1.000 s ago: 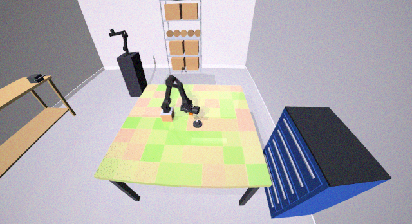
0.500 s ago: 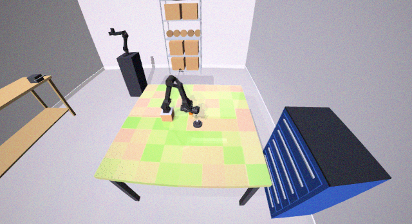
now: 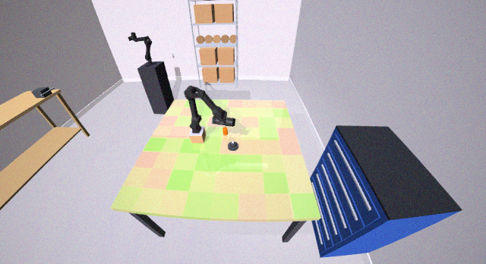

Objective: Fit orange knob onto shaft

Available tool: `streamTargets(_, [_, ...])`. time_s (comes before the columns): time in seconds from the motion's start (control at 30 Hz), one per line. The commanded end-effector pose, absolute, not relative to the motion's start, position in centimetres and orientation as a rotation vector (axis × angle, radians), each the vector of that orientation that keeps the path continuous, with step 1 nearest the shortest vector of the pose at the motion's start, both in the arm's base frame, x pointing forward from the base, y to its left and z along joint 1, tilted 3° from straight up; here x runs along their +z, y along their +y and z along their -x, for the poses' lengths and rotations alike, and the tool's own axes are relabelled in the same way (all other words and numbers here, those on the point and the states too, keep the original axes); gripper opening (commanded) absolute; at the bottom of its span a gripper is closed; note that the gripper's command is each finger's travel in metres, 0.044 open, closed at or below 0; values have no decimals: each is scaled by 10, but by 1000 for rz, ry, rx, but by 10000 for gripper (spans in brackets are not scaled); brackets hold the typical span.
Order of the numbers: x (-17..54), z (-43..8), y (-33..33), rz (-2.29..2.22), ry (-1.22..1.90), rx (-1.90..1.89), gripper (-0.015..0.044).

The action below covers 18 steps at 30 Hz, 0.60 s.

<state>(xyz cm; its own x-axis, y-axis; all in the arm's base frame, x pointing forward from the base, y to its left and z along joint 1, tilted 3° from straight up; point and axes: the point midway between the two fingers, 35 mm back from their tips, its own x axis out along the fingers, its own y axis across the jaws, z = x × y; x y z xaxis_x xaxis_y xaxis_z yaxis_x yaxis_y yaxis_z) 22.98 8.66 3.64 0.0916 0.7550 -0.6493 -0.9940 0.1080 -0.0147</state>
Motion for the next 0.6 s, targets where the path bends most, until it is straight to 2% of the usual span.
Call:
streamTargets(0.0, [39, -227, 88, 550, 631, 1401, 440])
streamTargets(0.27, [51, -225, 85, 1042, 1224, 1202, 440])
streamTargets(0.57, [62, -228, 83, 1156, 1282, 1108, 440])
